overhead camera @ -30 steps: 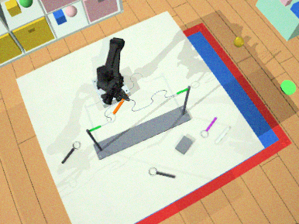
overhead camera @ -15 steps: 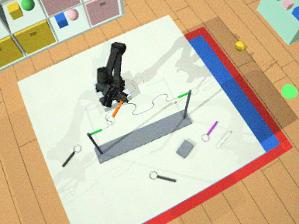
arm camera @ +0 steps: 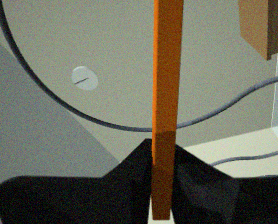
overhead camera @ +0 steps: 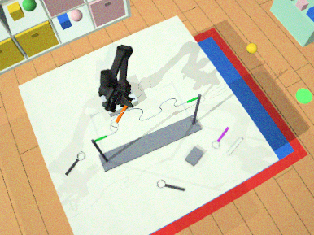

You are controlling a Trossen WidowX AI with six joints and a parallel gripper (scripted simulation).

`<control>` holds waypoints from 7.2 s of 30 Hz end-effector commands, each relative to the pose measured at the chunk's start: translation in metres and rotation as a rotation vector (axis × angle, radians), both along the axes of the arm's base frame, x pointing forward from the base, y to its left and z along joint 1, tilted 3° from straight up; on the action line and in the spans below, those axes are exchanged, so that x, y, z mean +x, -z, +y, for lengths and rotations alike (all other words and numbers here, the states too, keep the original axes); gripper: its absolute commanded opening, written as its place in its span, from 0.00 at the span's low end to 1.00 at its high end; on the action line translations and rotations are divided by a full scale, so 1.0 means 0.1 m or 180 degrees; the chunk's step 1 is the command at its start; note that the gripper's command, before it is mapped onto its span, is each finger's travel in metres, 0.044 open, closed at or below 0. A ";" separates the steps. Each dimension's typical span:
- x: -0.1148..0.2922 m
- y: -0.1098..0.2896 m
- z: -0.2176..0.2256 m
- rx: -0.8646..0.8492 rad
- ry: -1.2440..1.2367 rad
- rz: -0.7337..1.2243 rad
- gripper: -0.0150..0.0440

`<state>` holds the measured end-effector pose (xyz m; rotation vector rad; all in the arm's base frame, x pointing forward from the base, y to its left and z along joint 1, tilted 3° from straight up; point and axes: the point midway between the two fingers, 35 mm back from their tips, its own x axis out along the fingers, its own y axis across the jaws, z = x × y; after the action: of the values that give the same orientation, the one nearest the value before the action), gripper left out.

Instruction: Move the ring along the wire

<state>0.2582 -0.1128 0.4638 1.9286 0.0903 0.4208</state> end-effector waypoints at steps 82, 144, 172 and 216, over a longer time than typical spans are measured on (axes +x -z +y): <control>0.01 0.20 -0.02 -0.2881 0.0145 0.0756 0.00; -0.01 0.34 -0.17 -0.5169 0.0401 0.1418 0.00; -0.03 0.36 -0.26 -0.6263 0.0572 0.1712 0.00; -0.07 0.32 -0.41 -0.7968 0.0822 0.2068 0.00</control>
<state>0.2543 -0.1539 0.4304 -0.4589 0.4766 -0.4704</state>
